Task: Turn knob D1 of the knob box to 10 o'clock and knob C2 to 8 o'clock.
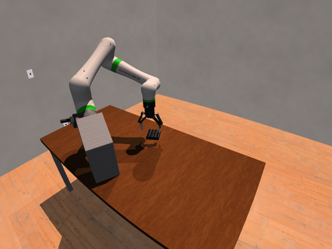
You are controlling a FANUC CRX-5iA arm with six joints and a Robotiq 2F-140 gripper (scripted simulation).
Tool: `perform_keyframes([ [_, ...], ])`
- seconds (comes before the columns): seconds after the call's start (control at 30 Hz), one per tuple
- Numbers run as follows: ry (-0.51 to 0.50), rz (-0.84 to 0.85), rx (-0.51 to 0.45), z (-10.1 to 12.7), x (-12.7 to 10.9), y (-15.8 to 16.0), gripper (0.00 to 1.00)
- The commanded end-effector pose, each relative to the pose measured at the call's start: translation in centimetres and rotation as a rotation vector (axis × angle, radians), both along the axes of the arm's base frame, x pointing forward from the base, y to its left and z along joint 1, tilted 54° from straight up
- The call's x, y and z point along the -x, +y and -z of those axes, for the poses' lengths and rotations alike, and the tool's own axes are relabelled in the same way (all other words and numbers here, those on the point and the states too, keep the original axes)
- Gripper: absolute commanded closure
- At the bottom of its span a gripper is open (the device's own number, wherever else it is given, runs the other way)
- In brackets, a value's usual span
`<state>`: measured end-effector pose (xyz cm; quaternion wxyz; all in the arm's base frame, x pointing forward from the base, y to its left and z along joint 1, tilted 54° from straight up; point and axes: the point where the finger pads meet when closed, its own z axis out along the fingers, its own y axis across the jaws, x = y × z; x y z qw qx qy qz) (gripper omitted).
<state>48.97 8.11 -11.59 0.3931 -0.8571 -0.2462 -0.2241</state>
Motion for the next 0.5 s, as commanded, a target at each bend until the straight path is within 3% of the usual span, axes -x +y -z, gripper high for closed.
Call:
perform_keyframes([
  [0.0, 0.000, 0.000, 0.000, 0.0, 0.0, 0.0, 0.00],
  [0.23, 0.031, 0.024, -0.007, -0.1, -0.2, 0.0, 0.00],
  [0.47, 0.239, 0.181, -0.059, -0.9, -1.4, -0.2, 0.00],
])
